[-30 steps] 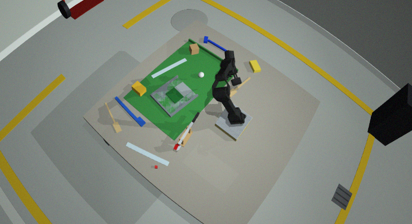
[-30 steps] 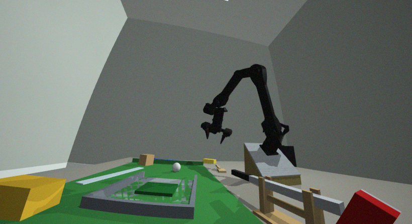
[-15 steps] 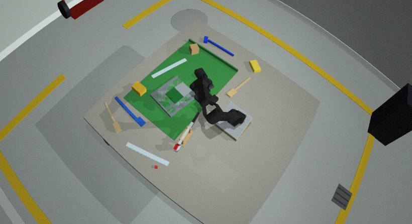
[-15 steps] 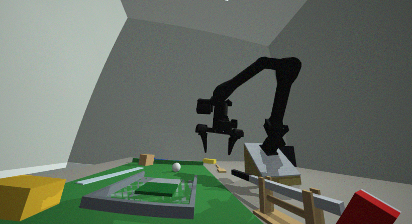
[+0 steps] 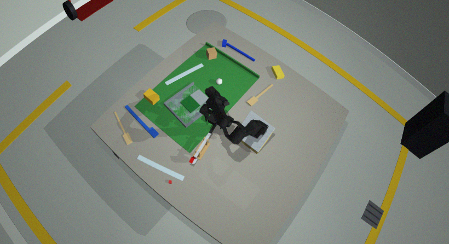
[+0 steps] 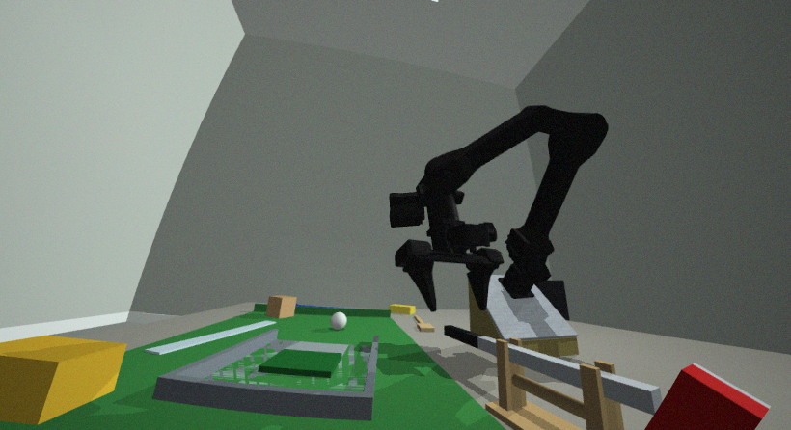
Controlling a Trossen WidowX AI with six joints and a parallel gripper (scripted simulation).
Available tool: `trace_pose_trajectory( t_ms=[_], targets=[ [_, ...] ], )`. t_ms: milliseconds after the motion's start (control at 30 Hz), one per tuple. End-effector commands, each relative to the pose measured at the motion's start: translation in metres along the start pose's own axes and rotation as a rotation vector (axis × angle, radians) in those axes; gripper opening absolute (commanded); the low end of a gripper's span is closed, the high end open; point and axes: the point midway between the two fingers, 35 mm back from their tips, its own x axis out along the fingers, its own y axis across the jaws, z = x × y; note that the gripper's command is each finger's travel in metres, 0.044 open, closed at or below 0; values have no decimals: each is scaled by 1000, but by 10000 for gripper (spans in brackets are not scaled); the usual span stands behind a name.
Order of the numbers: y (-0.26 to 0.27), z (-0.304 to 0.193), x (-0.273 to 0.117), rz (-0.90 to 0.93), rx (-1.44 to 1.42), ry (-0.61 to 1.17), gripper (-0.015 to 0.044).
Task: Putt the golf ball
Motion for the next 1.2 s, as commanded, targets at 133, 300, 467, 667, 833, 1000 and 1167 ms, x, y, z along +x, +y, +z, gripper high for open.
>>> trace_pose_trajectory(
  t_ms=[133, 300, 467, 667, 833, 1000, 1167],
  targets=[
    [2, -3, 20, 3, -2, -9, 440],
    [2, -5, 28, 3, -2, -8, 440],
    [2, -9, 43, 2, -2, -10, 440],
    [2, -9, 46, 2, -2, -10, 440],
    [2, -11, 53, 2, -2, -9, 440],
    [2, -13, 60, 2, -2, -10, 440],
    [2, -14, 66, 2, -2, -11, 440]
  ],
)
